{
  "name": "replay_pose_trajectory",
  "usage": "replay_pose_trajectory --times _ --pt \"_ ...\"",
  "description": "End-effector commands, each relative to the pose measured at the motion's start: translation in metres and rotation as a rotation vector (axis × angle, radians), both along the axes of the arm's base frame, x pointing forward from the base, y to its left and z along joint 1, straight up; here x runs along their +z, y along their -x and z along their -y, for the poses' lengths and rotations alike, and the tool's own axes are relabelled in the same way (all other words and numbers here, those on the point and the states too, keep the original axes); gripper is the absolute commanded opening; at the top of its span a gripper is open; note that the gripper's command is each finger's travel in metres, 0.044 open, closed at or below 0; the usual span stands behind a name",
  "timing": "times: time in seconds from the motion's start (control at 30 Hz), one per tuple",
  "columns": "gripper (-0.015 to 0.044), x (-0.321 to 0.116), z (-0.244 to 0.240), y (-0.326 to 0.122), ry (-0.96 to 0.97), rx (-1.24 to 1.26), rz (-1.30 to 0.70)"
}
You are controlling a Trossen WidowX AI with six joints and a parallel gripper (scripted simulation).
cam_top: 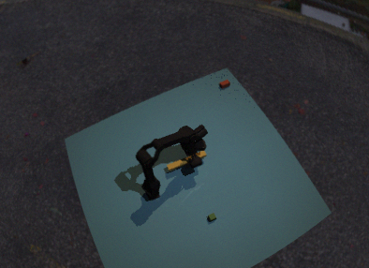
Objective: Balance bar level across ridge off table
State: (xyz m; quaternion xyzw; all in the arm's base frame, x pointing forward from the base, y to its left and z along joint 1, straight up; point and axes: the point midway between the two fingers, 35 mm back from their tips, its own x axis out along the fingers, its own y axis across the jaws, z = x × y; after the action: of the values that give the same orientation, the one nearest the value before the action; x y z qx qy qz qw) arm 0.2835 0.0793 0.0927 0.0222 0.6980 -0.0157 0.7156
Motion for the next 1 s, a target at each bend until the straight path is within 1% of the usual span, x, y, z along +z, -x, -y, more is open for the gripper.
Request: replay_pose_trajectory --times 0.0,0.07,0.2,0.4,0.47,0.97 --pt "0.0395 0.0 0.0 0.0 0.001 0.0 0.0" --pt "0.044 0.0 0.0 0.0 0.001 0.0 0.0" --pt "0.044 0.008 0.0 -0.001 0.001 0.0 0.0" --pt "0.044 0.082 0.0 -0.001 0.0 0.0 0.0" --pt "0.044 0.098 0.001 0.002 0.0 0.0 0.0" --pt "0.044 0.1 0.001 0.003 0.0 0.0 0.0"
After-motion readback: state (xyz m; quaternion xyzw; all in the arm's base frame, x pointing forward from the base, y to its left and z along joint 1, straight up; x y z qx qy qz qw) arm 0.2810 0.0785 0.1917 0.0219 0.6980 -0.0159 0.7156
